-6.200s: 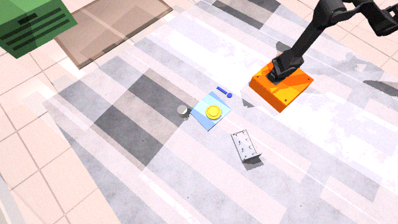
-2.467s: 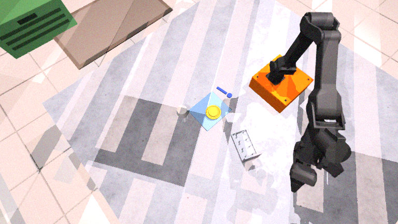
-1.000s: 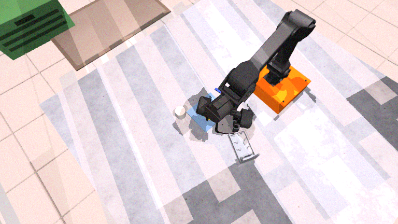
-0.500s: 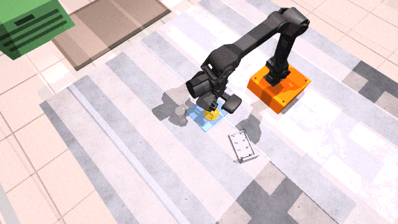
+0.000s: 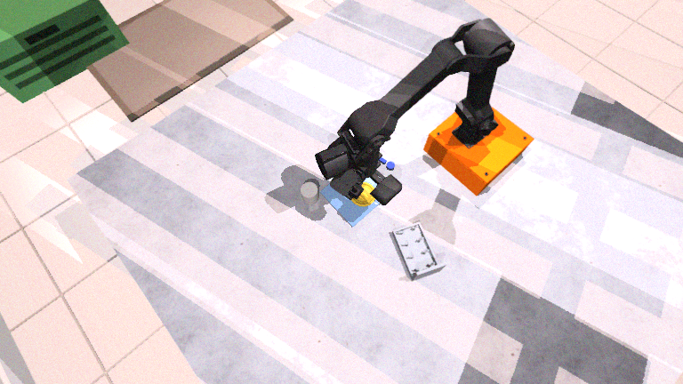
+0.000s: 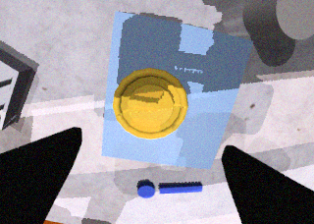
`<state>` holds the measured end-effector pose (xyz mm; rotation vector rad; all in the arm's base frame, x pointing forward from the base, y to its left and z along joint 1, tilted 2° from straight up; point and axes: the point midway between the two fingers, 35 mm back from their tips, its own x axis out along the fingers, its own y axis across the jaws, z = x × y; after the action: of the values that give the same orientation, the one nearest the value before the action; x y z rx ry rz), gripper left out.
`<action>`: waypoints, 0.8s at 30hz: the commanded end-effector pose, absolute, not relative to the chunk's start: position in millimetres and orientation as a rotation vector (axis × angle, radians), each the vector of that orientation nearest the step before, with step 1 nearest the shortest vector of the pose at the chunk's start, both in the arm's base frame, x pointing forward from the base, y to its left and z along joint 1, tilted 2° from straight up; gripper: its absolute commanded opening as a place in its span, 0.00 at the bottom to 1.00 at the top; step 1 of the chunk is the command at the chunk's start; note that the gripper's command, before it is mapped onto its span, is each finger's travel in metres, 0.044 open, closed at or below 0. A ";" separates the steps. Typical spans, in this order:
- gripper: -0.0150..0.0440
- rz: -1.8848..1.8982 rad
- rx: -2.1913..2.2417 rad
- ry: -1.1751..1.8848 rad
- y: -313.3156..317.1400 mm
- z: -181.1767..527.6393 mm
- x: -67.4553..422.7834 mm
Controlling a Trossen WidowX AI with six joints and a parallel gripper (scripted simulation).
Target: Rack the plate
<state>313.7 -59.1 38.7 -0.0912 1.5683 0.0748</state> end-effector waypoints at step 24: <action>0.93 0.076 -0.085 1.576 -58.8 -13.3 309.5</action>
<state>311.4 -59.8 -6.8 -0.0883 1.5687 0.0724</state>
